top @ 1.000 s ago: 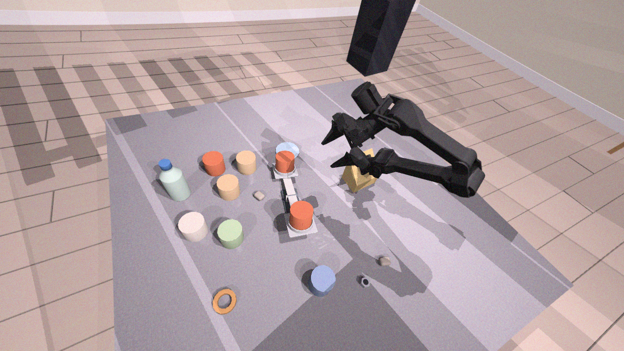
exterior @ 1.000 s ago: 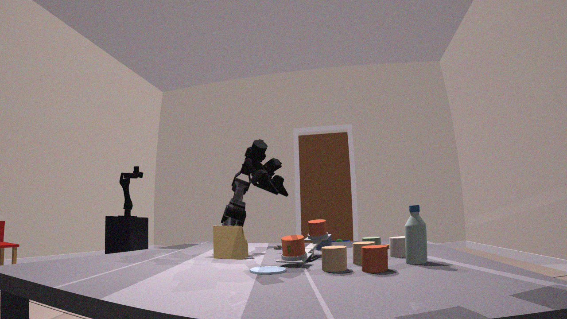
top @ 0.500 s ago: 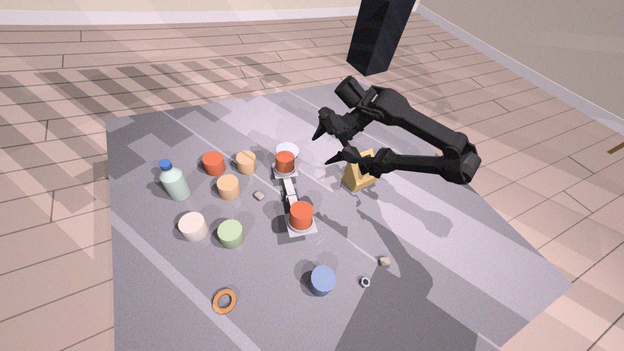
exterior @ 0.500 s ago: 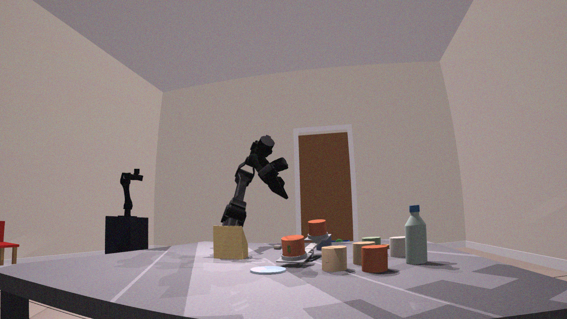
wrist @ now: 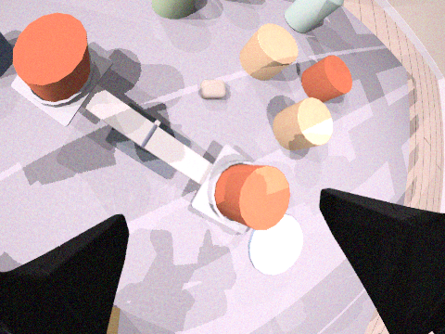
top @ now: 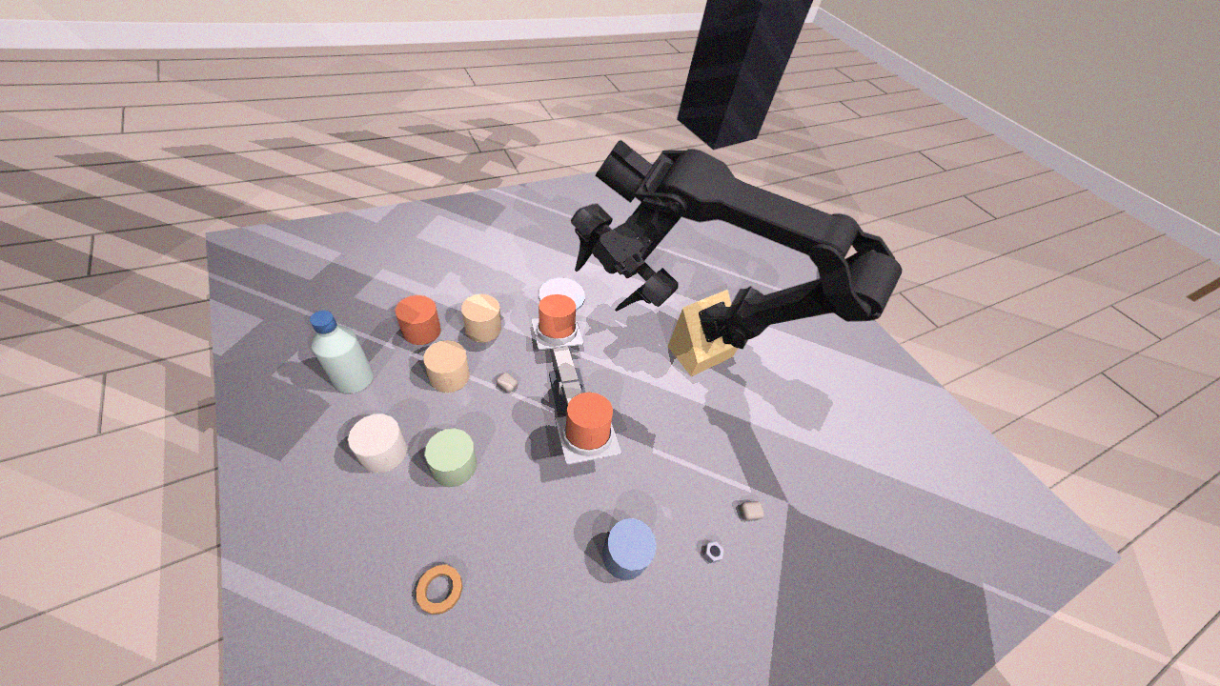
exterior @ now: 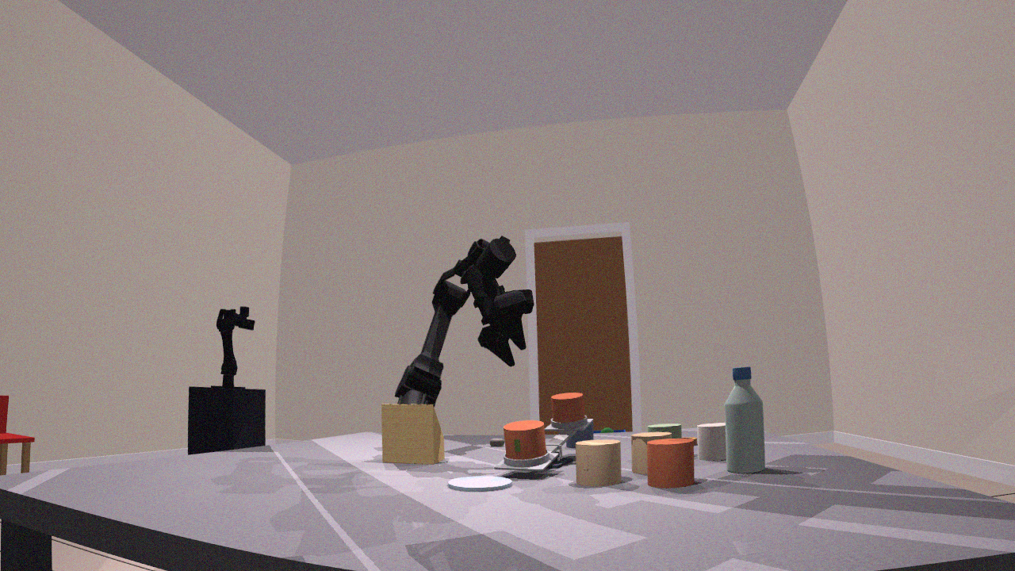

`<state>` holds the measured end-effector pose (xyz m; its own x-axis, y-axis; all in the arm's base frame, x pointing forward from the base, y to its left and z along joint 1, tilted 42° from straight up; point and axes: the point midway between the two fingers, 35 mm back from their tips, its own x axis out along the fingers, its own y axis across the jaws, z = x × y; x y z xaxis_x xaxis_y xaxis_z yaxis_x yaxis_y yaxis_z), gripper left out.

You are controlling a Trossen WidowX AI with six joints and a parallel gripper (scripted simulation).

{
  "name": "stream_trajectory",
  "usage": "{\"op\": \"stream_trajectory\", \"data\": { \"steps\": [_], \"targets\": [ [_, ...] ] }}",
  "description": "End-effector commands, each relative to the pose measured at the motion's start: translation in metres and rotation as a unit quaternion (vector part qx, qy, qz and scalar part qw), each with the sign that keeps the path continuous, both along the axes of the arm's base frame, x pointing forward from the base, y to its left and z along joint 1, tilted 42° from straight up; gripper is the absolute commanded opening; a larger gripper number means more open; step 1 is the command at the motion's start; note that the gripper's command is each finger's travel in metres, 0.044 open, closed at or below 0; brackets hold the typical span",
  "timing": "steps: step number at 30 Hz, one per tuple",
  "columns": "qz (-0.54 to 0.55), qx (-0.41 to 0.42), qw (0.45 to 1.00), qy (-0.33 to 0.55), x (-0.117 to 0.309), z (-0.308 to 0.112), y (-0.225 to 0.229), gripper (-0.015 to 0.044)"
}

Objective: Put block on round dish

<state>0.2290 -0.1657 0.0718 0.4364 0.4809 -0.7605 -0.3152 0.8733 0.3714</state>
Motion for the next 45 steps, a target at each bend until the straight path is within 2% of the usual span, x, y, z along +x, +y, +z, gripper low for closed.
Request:
{"op": "stream_trajectory", "data": {
  "steps": [1,13,25,45],
  "targets": [
    [0.076,-0.017,0.997,-0.007,0.008,-0.017,-0.005,0.044],
    [0.266,-0.042,0.962,-0.047,0.025,-0.066,-0.013,0.044],
    [0.444,-0.04,0.889,-0.103,0.035,-0.122,-0.011,0.044],
    [0.453,-0.039,0.884,-0.107,0.036,-0.138,0.001,0.044]
  ]
}}
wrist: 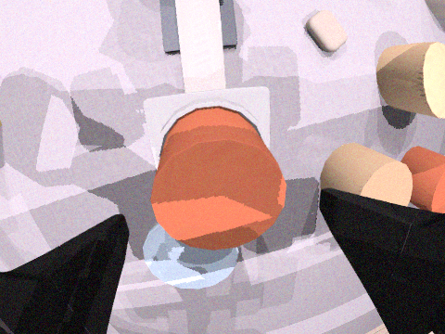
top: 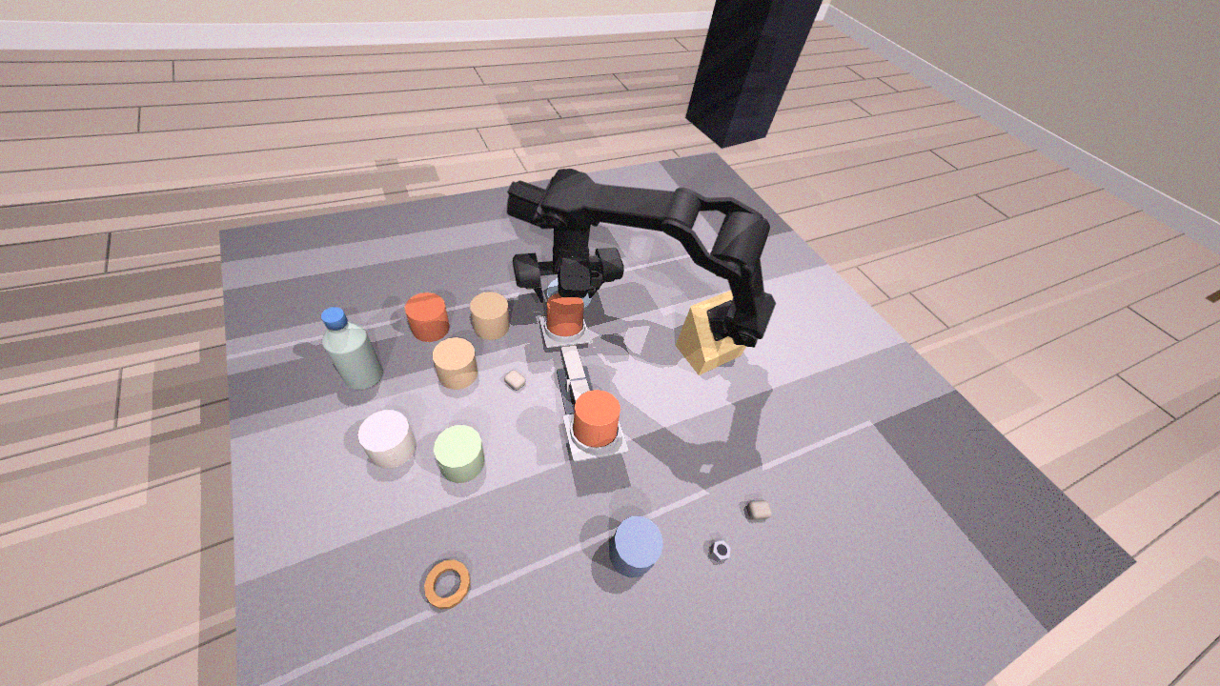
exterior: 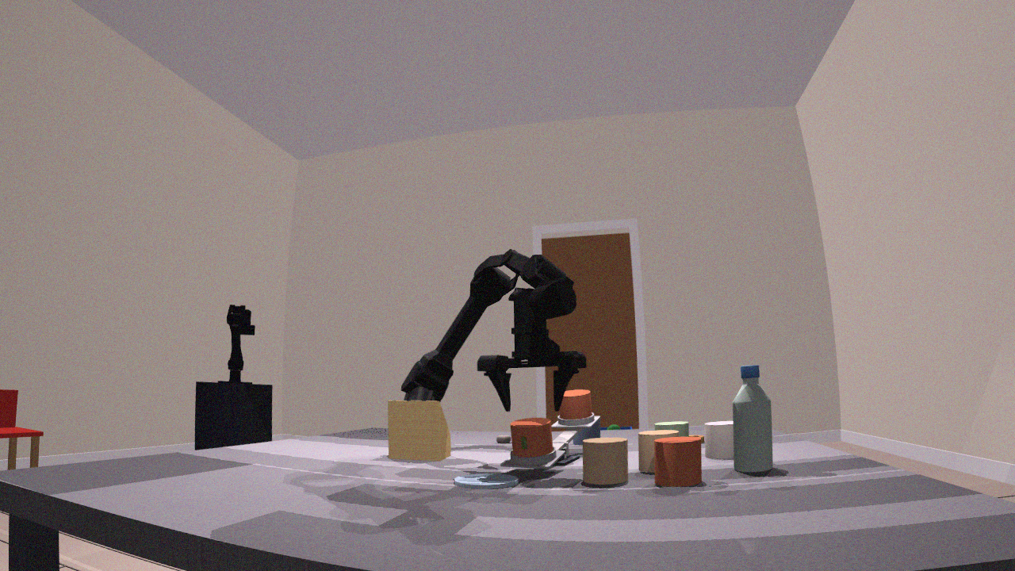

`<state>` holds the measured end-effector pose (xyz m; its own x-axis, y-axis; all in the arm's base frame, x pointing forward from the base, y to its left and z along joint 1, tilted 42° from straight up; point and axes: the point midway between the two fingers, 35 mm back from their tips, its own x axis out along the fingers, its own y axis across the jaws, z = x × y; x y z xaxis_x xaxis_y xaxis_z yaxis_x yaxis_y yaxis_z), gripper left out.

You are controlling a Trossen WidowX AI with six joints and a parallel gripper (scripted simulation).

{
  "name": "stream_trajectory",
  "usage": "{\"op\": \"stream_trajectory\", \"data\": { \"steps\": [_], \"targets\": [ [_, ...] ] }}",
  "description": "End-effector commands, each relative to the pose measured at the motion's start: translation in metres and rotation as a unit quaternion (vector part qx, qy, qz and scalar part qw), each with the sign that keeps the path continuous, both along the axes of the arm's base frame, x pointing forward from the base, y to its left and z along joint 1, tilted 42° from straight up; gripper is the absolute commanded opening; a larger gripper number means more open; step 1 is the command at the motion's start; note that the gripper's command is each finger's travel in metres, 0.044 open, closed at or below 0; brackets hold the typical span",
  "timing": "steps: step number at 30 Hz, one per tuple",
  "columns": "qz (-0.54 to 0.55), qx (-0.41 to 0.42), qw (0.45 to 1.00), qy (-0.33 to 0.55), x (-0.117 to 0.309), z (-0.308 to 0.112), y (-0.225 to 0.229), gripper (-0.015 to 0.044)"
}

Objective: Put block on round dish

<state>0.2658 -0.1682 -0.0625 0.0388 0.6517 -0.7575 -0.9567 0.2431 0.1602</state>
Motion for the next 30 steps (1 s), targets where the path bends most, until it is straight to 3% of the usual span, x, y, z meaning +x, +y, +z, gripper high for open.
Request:
{"op": "stream_trajectory", "data": {
  "steps": [1,30],
  "targets": [
    [-0.002,0.003,1.0,0.003,0.0,-0.005,0.005,0.044],
    [-0.002,0.004,1.0,0.003,0.002,-0.041,0.036,0.044]
  ]
}}
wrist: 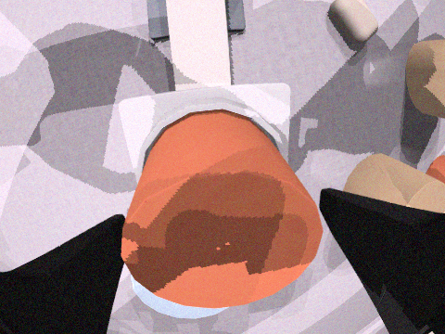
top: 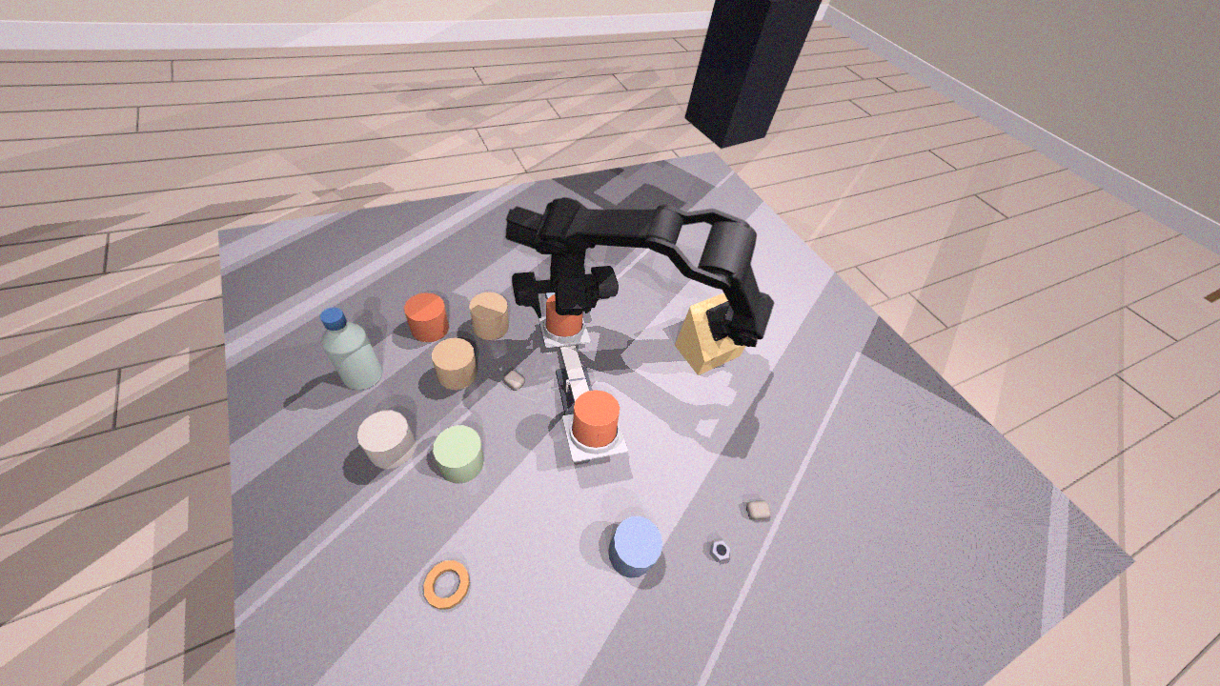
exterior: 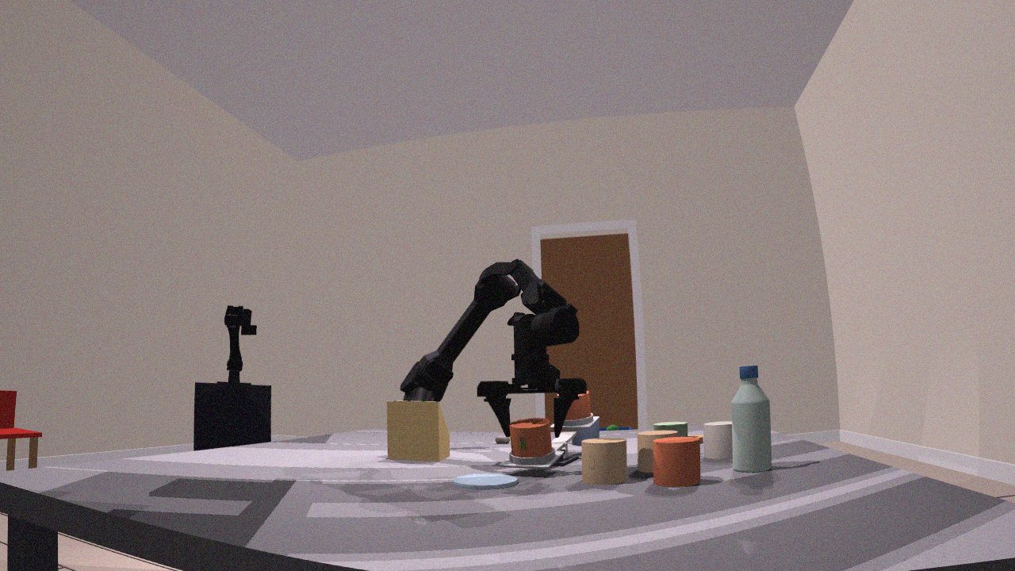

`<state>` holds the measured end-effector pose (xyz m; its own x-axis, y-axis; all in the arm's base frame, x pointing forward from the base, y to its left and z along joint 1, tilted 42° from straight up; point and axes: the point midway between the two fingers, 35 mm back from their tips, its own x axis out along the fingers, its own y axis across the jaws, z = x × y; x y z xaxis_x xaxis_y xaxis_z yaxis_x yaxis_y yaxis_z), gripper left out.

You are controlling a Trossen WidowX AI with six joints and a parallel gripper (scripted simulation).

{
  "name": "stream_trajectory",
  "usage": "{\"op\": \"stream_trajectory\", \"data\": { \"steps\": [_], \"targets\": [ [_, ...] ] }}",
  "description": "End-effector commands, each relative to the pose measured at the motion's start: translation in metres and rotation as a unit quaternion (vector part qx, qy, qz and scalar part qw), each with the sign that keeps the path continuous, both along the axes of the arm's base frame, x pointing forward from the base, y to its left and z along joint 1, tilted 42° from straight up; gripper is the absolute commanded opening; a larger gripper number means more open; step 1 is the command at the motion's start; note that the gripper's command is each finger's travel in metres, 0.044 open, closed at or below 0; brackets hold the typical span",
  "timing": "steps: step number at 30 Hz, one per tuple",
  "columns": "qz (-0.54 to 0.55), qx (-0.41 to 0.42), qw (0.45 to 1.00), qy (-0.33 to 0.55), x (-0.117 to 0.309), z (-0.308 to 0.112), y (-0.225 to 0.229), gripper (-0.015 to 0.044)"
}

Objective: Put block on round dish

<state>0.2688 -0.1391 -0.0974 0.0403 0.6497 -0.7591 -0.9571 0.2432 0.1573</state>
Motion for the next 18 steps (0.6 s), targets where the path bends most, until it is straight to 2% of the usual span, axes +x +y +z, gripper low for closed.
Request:
{"op": "stream_trajectory", "data": {
  "steps": [1,8,11,18],
  "targets": [
    [-0.002,0.005,1.0,0.004,-0.0014,-0.0069,0.0081,0.044],
    [-0.002,0.006,1.0,0.003,-0.0017,-0.0129,0.0142,0.044],
    [-0.002,0.006,1.0,0.003,-0.0017,-0.0129,0.0142,0.0361],
    [-0.002,0.006,1.0,0.003,-0.0017,-0.0129,0.0142,0.0315]
  ]
}}
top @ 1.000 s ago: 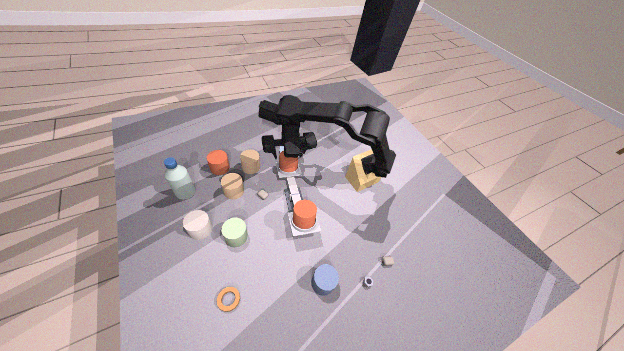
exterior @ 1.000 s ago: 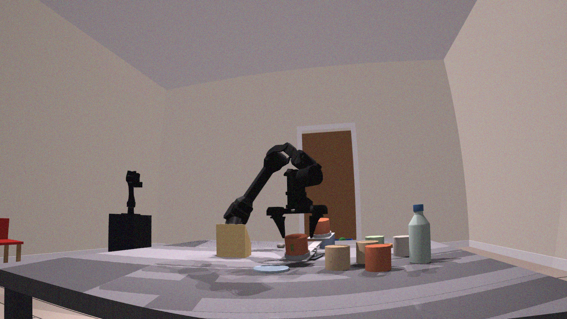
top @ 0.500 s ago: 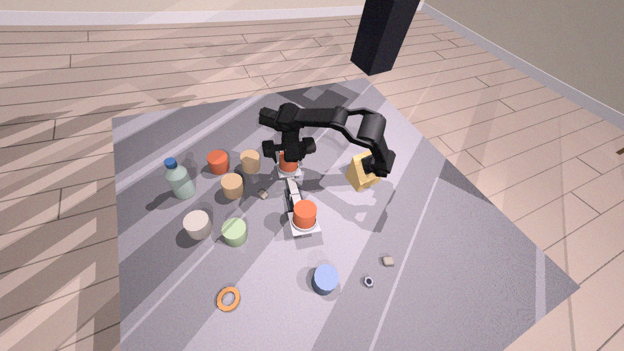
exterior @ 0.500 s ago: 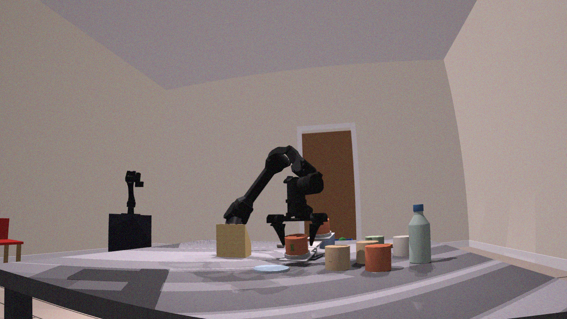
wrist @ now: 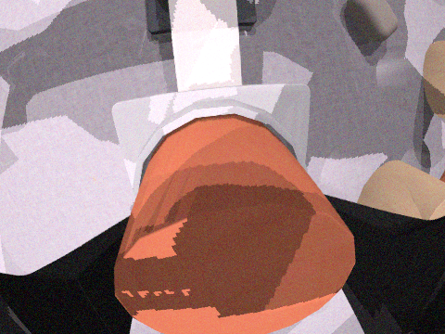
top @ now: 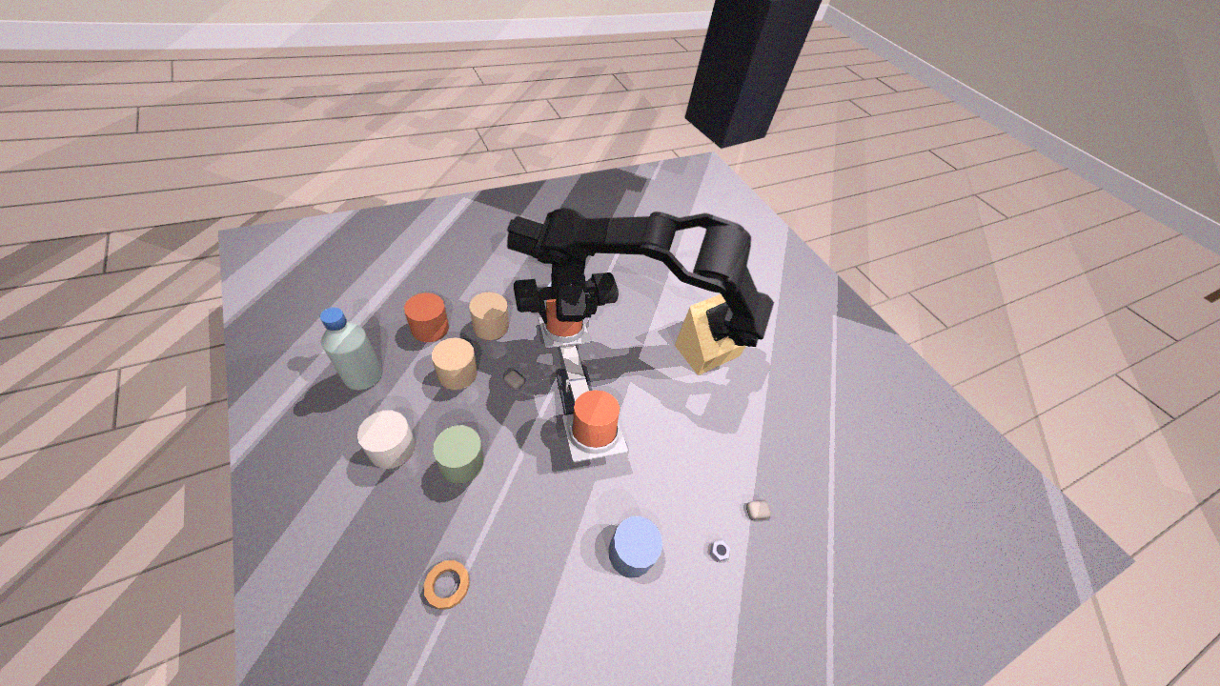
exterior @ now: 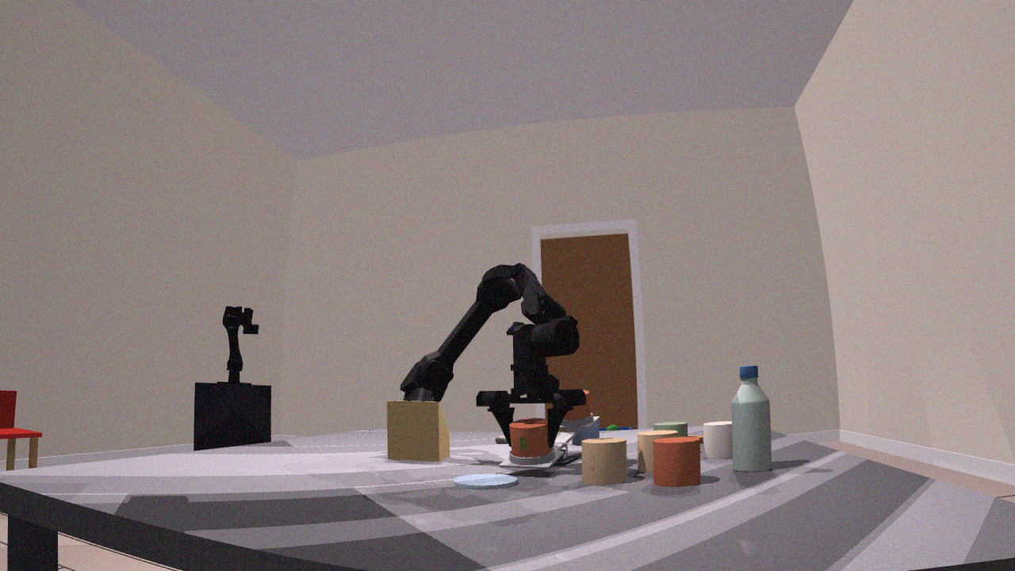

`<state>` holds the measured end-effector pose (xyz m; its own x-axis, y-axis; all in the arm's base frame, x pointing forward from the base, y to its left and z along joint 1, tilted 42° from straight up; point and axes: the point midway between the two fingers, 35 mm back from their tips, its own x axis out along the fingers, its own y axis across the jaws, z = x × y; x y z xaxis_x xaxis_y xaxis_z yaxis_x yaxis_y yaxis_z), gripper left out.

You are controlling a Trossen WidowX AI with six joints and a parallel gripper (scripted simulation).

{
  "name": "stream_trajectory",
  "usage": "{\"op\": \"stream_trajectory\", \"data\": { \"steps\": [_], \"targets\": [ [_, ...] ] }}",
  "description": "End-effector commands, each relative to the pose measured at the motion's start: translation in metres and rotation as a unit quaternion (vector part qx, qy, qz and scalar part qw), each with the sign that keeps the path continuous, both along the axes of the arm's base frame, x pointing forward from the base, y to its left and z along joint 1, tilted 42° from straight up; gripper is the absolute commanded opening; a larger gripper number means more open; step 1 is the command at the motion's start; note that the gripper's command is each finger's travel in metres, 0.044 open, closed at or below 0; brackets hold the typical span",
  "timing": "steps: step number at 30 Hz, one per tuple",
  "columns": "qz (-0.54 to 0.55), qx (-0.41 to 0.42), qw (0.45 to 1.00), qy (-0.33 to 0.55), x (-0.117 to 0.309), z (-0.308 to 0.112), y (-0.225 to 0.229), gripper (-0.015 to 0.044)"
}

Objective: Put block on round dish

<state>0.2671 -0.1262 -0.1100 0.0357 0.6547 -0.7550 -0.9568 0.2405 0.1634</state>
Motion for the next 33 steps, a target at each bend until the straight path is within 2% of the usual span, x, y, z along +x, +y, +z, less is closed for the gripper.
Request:
{"op": "stream_trajectory", "data": {
  "steps": [1,2,13,14,33],
  "targets": [
    [-0.003,0.003,1.0,0.001,0.0,0.0,0.001,0.0308],
    [-0.003,0.003,1.0,0.001,0.0,0.0,0.001,0.0301],
    [-0.003,0.002,1.0,0.001,0.001,0.005,-0.006,0.0012],
    [-0.003,0.002,1.0,0.001,0.001,0.006,-0.007,0.0],
    [-0.003,0.001,1.0,0.001,0.004,0.022,-0.024,0.0]
  ]
}}
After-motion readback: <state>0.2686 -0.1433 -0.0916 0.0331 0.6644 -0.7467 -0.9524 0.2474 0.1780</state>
